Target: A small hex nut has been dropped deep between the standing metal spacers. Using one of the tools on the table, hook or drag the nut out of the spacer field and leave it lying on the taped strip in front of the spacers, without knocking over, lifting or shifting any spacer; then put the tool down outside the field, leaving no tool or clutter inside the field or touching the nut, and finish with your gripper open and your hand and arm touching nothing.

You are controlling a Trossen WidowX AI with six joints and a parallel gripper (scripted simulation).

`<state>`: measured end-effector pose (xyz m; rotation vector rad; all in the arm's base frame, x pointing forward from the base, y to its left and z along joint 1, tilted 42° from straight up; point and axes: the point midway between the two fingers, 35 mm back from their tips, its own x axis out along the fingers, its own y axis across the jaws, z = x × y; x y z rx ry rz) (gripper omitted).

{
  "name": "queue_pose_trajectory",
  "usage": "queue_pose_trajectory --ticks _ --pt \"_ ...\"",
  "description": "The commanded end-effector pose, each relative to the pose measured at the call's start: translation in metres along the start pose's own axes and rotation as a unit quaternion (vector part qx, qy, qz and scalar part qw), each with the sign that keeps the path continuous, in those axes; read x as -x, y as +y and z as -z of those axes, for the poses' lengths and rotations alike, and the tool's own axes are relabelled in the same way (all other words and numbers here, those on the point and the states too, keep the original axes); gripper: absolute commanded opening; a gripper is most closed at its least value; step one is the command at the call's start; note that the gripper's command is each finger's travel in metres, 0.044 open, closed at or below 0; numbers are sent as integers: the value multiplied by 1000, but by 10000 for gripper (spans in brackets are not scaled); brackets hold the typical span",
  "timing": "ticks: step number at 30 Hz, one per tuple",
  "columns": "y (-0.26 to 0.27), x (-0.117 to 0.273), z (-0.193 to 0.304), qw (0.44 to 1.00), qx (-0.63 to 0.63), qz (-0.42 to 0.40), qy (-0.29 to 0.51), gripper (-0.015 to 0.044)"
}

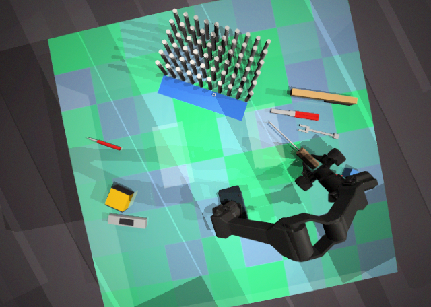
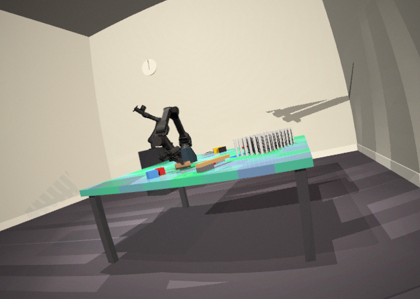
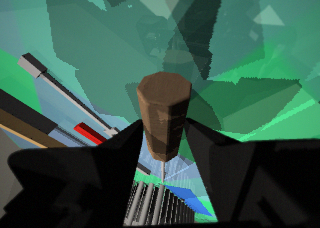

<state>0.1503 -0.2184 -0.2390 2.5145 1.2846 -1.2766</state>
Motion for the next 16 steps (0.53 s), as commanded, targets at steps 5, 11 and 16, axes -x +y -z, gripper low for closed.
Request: queue_pose_trajectory --ticks 5,11,16 --pt "0 0 0 1000 0 0 0 157" --pt "0 0 0 1000 0 0 0 315" --pt "0 0 0 1000 0 0 0 440"
